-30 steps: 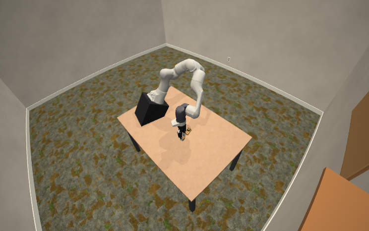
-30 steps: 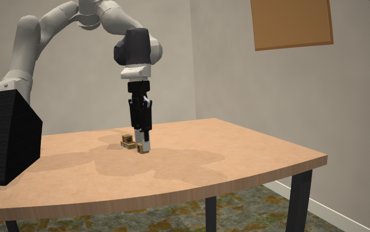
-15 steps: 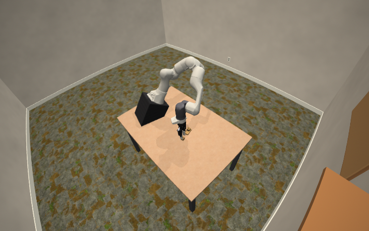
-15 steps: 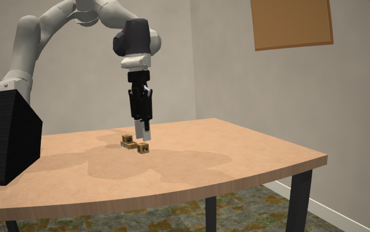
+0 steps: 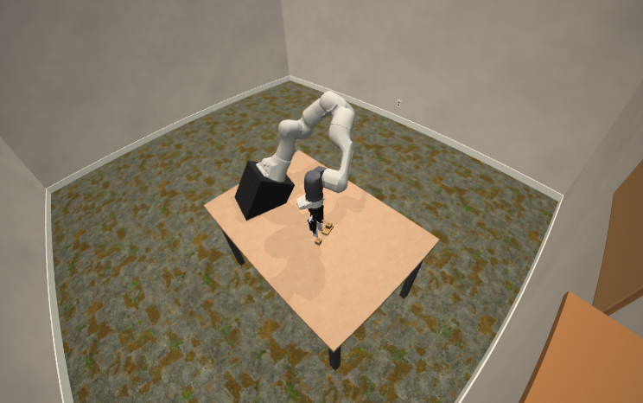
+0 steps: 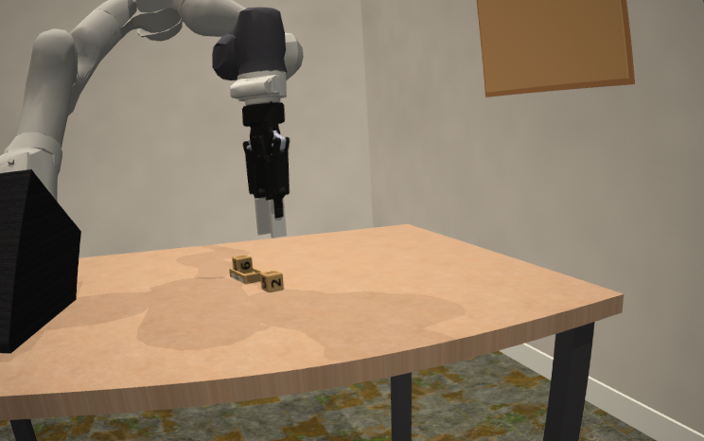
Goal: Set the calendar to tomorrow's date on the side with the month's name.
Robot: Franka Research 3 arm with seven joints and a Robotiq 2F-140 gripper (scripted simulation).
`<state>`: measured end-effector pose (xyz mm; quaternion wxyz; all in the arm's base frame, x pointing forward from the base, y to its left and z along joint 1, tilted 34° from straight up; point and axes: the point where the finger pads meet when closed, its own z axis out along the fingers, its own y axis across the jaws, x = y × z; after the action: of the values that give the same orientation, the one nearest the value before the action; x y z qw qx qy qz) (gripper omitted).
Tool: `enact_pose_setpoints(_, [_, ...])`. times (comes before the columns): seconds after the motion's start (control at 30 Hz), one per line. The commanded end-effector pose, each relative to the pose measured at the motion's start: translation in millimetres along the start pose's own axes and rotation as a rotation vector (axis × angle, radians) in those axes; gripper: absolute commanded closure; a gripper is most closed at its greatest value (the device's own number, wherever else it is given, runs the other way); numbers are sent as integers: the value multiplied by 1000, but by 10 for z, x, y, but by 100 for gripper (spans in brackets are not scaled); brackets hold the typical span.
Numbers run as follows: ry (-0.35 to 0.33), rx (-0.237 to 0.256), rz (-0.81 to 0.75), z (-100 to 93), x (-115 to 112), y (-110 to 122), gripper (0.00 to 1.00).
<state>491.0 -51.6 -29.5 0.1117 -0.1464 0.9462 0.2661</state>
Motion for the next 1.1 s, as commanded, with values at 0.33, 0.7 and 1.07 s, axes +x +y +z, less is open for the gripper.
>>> enact_pose_setpoints(0.33, [10,-11,20,-13,36,33,0])
enact_pose_setpoints(0.7, [10,-11,22,-13,36,33,0])
enact_pose_setpoints(1.07, [12,-10,281,4,43,35,0])
